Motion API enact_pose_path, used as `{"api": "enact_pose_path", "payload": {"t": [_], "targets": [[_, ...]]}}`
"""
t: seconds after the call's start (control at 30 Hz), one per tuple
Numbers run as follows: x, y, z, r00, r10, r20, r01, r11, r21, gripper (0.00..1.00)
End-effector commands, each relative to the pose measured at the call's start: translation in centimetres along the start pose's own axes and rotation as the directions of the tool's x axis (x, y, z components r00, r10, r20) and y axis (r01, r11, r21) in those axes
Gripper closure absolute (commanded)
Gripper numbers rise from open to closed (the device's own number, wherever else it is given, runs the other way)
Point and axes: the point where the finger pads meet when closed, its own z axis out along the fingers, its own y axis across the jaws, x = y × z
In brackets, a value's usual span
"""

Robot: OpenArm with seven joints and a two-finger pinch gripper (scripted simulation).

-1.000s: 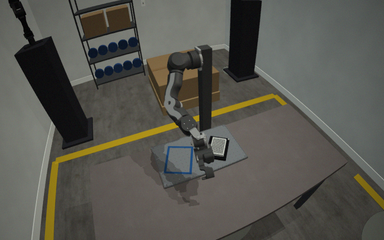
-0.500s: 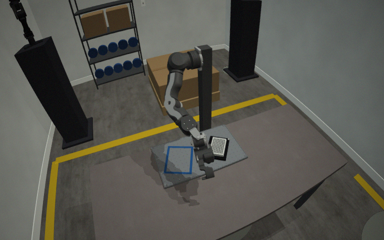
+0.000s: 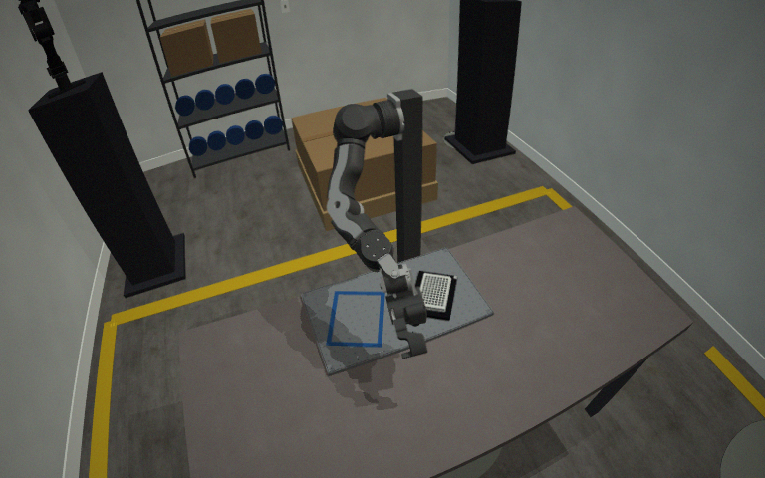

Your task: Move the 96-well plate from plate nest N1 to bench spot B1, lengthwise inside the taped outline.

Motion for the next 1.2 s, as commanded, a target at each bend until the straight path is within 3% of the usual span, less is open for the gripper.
{"api": "enact_pose_path", "payload": {"t": [0.0,0.27,0.33,0.43,0.5,0.83,0.9,1.0,1.17], "targets": [[0.1,0.1,-0.1,1.0,0.0,-0.002,0.0,1.0,-0.003,0.0],[0.1,0.1,-0.1,1.0,0.0,-0.002,0.0,1.0,-0.003,0.0],[0.9,-1.4,-0.5,0.995,-0.093,-0.018,0.094,0.995,0.038,0.07],[2.1,-3.7,-1.2,0.972,-0.23,-0.048,0.234,0.967,0.097,0.17],[2.1,-3.7,-1.2,0.972,-0.23,-0.048,0.234,0.967,0.097,0.23],[2.1,-3.7,-1.2,0.972,-0.23,-0.048,0.234,0.967,0.097,0.23],[2.9,-5.2,-1.7,0.945,-0.318,-0.074,0.325,0.937,0.127,0.23],[4.1,-7.5,-2.4,0.89,-0.441,-0.117,0.456,0.872,0.177,0.23],[4.1,-7.5,-2.4,0.89,-0.441,-0.117,0.456,0.872,0.177,0.23]]}}
